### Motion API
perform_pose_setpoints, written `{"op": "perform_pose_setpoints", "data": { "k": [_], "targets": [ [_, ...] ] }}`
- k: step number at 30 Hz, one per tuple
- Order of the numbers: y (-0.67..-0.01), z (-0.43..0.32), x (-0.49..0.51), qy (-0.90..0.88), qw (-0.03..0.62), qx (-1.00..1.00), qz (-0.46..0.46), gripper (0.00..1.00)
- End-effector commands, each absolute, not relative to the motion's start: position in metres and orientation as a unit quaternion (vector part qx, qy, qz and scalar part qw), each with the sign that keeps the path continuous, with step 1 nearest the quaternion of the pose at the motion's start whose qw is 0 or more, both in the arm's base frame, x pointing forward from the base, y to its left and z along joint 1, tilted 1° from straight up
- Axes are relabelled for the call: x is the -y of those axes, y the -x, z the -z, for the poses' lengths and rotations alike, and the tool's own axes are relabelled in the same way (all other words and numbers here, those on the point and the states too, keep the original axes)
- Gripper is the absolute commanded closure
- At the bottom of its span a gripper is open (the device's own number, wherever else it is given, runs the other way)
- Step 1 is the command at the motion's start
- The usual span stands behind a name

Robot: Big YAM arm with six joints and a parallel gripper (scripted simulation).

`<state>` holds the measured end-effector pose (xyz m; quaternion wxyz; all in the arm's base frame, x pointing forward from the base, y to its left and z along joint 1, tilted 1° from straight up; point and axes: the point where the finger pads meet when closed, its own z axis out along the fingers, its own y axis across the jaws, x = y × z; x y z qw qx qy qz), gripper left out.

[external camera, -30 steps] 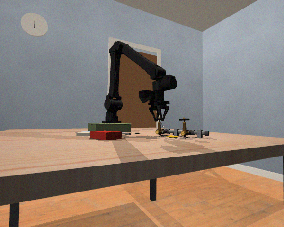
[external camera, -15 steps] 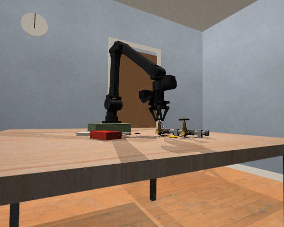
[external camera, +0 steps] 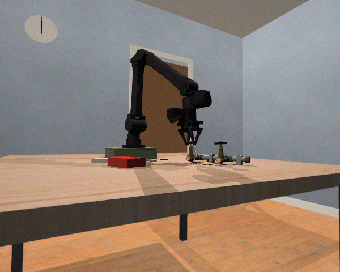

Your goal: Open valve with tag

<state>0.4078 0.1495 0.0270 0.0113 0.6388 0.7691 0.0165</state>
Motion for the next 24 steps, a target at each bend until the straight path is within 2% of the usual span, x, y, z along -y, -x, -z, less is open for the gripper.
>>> {"op": "perform_pose_setpoints", "data": {
  "k": [1,10,24],
  "targets": [
    [-0.4177,-0.0411,-0.1546,-0.611,0.021,-0.791,-0.029,1.0],
    [-0.4178,-0.0412,-0.1547,-0.535,0.023,-0.844,-0.027,1.0],
    [-0.4182,-0.0414,-0.1541,-0.266,0.029,-0.963,-0.02,1.0]
  ]
}}
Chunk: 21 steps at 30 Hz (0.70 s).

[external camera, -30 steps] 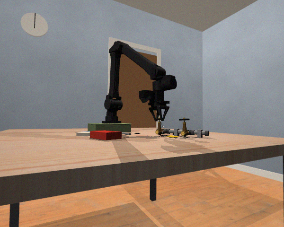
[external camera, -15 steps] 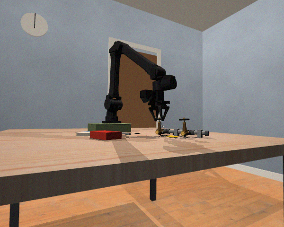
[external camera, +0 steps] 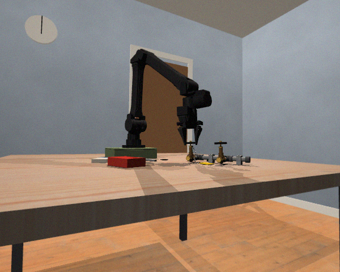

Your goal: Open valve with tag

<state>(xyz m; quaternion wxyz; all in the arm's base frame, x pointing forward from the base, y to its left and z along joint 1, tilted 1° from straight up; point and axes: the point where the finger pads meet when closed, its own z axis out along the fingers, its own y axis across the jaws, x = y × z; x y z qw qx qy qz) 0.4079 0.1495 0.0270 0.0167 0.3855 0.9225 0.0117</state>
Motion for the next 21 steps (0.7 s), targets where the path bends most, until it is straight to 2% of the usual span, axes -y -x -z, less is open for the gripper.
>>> {"op": "perform_pose_setpoints", "data": {
  "k": [1,11,13,21],
  "targets": [
    [-0.4182,-0.0414,-0.1541,-0.236,0.03,-0.971,-0.019,1.0],
    [-0.4187,-0.0415,-0.1534,0.038,0.032,-0.999,-0.009,1.0],
    [-0.4187,-0.0415,-0.1534,0.038,0.032,-0.999,-0.009,1.0],
    [-0.4188,-0.0416,-0.1531,0.285,0.033,-0.958,0.0,1.0]
  ]
}}
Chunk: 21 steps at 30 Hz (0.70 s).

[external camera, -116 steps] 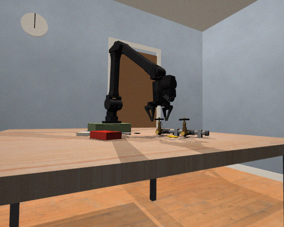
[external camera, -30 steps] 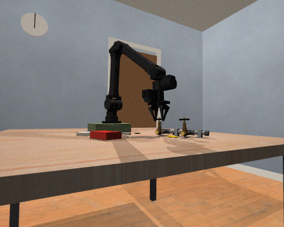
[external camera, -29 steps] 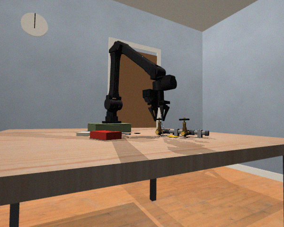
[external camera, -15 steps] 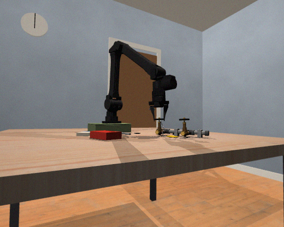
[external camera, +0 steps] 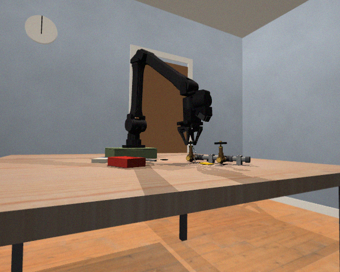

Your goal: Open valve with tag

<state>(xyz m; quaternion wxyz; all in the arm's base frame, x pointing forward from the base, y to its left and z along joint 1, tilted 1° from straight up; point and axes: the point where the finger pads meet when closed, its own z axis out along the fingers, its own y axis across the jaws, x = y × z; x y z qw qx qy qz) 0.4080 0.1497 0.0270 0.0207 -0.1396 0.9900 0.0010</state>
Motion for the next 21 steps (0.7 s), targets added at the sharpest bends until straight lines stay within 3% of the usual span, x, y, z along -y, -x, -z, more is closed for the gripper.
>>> {"op": "perform_pose_setpoints", "data": {
  "k": [1,15,21],
  "targets": [
    [-0.4188,-0.0416,-0.1531,0.31,0.033,-0.95,0.001,1.0],
    [-0.4188,-0.0415,-0.1527,0.622,0.034,-0.782,0.012,1.0],
    [-0.4188,-0.0414,-0.1526,0.679,0.033,-0.734,0.014,1.0]
  ]
}}
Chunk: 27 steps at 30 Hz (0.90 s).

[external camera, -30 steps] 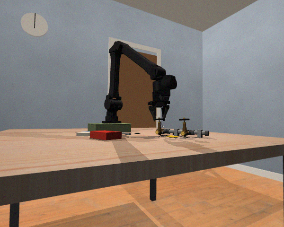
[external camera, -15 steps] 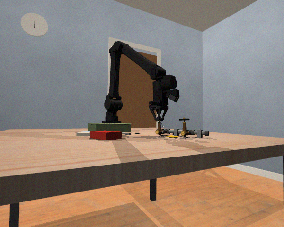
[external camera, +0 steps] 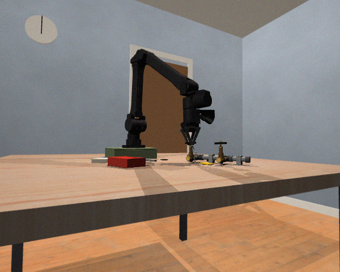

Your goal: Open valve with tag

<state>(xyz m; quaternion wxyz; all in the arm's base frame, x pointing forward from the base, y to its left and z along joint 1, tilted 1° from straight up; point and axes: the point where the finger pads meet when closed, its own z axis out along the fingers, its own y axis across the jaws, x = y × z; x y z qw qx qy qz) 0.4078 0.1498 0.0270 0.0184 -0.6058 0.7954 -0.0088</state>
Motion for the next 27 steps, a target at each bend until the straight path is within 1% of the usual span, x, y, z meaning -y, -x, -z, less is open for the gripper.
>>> {"op": "perform_pose_setpoints", "data": {
  "k": [1,14,15,27],
  "targets": [
    [-0.4188,-0.0414,-0.1526,0.685,0.033,-0.728,0.014,1.0],
    [-0.4188,-0.0413,-0.1523,0.706,0.032,-0.707,0.016,1.0],
    [-0.4188,-0.0413,-0.1523,0.706,0.032,-0.707,0.016,0.0],
    [-0.4191,-0.0408,-0.1524,0.706,0.032,-0.707,0.016,0.0]
  ]
}}
